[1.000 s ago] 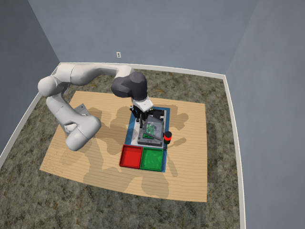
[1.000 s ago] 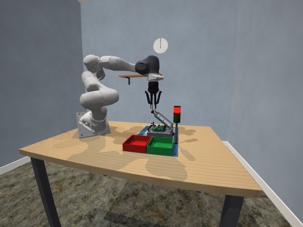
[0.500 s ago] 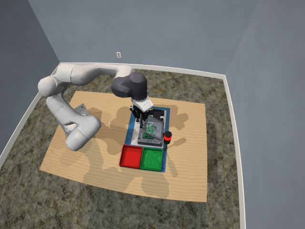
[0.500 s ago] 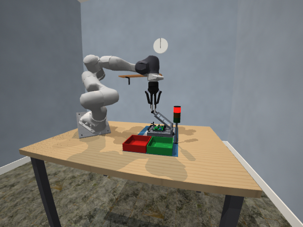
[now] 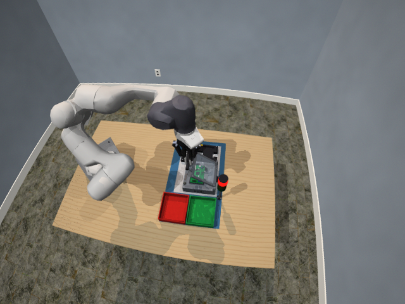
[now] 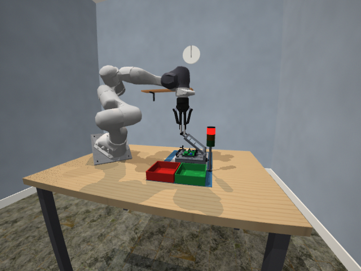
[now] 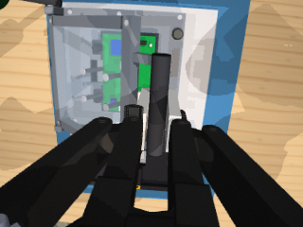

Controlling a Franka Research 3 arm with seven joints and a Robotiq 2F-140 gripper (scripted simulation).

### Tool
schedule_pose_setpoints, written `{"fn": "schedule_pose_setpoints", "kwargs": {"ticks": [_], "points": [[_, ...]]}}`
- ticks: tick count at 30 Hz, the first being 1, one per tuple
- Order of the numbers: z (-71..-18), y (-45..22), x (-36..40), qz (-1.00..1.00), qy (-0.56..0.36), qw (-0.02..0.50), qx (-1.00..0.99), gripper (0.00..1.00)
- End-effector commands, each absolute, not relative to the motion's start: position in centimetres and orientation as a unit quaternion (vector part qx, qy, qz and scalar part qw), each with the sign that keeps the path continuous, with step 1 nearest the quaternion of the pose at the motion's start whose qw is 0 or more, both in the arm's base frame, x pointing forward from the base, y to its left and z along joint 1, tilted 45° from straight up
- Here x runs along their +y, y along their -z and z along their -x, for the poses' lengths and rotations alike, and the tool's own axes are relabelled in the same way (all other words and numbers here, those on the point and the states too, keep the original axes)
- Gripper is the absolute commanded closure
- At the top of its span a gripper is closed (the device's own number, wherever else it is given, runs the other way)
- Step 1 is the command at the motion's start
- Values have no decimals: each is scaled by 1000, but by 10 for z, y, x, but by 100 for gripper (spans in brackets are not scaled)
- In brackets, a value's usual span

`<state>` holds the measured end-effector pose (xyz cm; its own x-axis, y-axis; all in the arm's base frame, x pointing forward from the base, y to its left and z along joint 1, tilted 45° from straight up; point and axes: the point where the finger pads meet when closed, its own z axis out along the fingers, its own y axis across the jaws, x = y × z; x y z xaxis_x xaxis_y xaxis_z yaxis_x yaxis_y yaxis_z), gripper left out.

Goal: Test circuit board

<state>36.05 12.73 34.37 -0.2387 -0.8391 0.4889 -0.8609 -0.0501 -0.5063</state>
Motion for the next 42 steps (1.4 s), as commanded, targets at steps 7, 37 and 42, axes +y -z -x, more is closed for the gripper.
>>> {"fn": "schedule_pose_setpoints", "kwargs": {"ticks": [7, 37, 42], "points": [[-361, -343, 128, -617, -381, 13, -688, 100], [-378, -393, 153, -617, -381, 13, -688, 100], [-381, -399, 155, -617, -381, 13, -688, 100]]}}
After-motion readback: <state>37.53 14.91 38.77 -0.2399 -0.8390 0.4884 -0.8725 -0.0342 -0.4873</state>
